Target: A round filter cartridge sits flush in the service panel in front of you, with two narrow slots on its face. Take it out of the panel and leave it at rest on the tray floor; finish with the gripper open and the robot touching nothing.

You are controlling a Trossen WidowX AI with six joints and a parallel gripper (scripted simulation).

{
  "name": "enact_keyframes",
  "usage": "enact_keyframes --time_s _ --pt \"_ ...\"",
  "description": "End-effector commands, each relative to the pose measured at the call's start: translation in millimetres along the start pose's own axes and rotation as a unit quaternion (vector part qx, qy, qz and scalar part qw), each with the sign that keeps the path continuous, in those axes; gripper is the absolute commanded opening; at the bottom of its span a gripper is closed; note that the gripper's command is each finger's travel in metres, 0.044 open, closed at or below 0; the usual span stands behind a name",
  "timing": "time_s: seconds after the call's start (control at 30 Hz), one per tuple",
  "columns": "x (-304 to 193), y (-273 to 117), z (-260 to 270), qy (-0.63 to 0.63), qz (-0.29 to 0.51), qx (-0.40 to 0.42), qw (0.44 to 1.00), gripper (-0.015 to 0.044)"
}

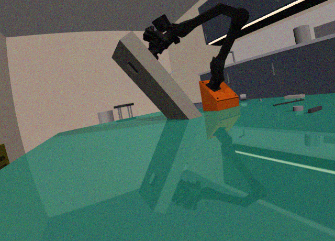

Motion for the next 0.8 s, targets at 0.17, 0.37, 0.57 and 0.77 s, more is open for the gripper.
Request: enact_keyframes --time_s 0.17,0.37,0.57,0.77 --pt "-0.3 6.5 -0.5 0.002 0.0 -0.002 1.0 0.0118" --pt "-0.3 8.4 -0.5 0.002 0.0 -0.002 1.0 0.0118" --pt "-0.3 10.4 -0.5 0.002 0.0 -0.002 1.0 0.0118" --pt "-0.3 11.8 -0.5 0.002 0.0 -0.002 1.0 0.0118"
Point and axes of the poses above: the point midway between the two fingers, 35 mm back from their tips, its own y axis out along the fingers, its own z axis across the jaws, x = y × z, the point moved 9 cm from there along -y, back along the fingers, and after that the axes turned 10 degrees about -y, right-handed, at the moved point
